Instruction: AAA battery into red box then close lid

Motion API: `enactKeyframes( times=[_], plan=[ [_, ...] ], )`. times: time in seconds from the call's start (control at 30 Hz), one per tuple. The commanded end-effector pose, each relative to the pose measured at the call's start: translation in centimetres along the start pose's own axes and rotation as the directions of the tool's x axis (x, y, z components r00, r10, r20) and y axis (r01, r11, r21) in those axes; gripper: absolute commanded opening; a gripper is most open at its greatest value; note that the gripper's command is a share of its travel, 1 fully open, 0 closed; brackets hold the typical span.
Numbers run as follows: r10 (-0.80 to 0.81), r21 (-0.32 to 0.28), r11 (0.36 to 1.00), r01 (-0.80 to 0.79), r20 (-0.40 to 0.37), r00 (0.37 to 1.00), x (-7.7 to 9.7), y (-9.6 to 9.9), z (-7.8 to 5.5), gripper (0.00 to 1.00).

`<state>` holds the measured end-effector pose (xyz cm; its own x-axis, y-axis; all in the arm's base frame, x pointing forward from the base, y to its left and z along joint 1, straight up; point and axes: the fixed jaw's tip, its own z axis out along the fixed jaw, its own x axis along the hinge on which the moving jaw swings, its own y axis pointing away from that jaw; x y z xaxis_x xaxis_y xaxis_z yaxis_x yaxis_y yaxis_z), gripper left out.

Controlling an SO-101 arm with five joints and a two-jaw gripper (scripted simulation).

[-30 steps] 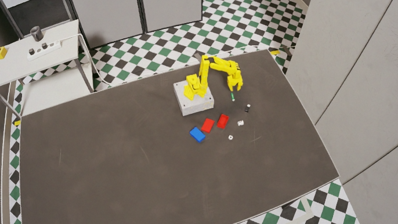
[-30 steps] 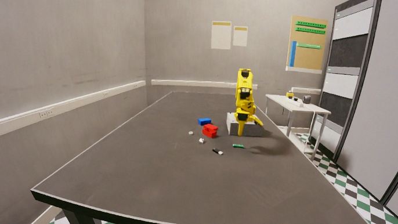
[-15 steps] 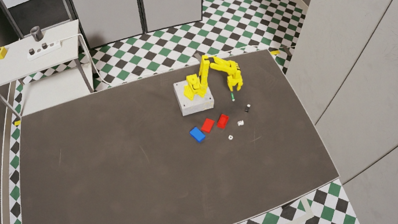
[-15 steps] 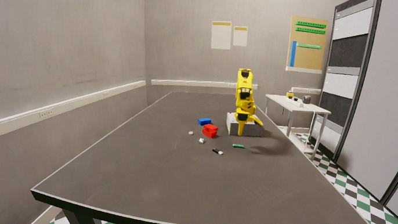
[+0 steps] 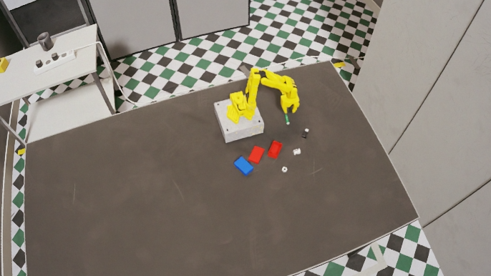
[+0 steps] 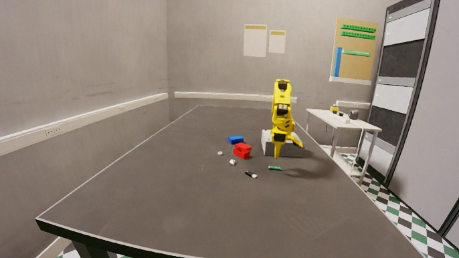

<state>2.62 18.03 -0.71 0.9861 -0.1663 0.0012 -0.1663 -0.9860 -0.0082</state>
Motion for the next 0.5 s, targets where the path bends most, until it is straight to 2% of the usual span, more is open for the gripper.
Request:
enactKeyframes(
  times=[0.0,0.47],
  plan=[
    [-0.001,-0.009,1.000,0.001,0.001,1.000,-0.2,0.1,0.7,0.15],
    [-0.001,-0.009,1.000,0.001,0.001,1.000,-0.2,0.2,2.5,0.15]
  ],
)
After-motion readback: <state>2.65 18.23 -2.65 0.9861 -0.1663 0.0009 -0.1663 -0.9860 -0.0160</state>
